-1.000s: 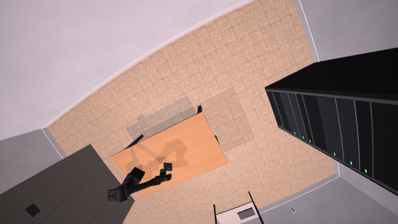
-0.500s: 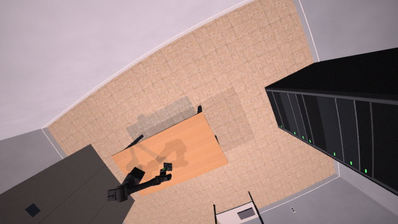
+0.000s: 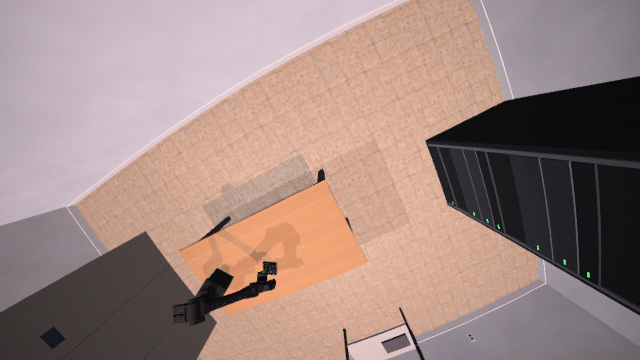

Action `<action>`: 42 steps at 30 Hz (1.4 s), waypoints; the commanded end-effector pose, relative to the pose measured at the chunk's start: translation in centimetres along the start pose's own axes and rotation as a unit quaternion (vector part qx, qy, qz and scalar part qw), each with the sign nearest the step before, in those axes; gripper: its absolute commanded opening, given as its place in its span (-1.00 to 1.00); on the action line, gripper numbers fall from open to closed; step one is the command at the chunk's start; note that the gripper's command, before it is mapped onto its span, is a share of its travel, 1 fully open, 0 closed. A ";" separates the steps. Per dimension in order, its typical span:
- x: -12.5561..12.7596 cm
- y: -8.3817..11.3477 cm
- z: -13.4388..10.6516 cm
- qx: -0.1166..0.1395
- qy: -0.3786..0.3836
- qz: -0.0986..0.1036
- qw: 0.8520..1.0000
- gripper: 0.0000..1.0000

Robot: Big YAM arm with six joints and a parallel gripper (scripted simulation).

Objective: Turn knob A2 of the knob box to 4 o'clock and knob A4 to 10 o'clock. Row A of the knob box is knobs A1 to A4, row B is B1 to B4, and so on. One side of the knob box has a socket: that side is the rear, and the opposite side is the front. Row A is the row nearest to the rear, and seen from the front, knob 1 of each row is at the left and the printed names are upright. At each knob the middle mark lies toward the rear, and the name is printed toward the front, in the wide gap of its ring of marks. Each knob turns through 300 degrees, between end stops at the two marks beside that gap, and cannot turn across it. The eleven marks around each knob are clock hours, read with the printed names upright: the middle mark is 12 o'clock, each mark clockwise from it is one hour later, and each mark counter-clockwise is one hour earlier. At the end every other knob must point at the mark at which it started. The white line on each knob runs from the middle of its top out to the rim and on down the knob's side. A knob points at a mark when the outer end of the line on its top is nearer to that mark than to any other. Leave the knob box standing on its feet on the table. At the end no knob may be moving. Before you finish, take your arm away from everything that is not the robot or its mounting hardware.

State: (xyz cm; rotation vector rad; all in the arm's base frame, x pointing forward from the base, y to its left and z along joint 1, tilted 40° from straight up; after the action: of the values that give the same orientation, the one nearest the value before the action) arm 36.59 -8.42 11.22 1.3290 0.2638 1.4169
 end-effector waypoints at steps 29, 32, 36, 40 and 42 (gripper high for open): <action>0.5 -2.7 0.9 -0.007 0.005 0.003 1.000 -0.62; 0.5 -3.1 0.7 -0.006 0.004 0.002 1.000 -0.62; 0.5 -3.6 0.9 -0.007 0.005 0.003 1.000 -0.62; 0.3 -3.8 0.7 -0.006 0.002 0.002 1.000 -0.62; 0.5 -4.0 0.8 -0.006 0.004 0.003 1.000 -0.62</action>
State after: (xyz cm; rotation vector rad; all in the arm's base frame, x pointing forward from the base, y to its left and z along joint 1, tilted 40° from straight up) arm 38.47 -7.18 8.57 1.3275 0.2665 1.4199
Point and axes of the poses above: the point where the finger pads meet when closed, its own y axis back along the fingers, its own x axis across the jaws, z = x × y, the point moved 8 cm from there along y, back along the fingers, and after that the axes turned 8 degrees about y, right-handed, at the moved point
